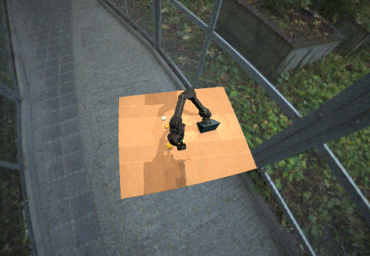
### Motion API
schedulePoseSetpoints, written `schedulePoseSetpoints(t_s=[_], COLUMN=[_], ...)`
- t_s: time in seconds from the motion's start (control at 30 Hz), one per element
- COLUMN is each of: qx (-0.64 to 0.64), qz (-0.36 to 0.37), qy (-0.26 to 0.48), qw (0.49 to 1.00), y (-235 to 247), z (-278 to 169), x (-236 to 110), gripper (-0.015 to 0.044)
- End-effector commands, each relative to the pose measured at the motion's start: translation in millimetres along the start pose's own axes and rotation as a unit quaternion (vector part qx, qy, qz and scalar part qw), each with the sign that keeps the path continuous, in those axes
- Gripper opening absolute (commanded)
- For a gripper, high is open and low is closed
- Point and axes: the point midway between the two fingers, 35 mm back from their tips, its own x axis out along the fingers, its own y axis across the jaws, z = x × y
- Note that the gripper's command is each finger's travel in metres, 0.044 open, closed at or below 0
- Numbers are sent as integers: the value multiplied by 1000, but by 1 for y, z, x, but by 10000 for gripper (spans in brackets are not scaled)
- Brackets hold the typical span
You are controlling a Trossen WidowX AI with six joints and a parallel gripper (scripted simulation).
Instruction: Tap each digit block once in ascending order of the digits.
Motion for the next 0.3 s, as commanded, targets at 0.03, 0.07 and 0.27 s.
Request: schedulePoseSetpoints(t_s=[0.03,0.07,0.27], qx=[7,7,7], qz=[-25,-26,-26], qy=[0,0,0], qw=[1000,1000,1000], y=[65,67,67], z=[-36,-38,-38], x=[1,1,1], gripper=[400,400,400])
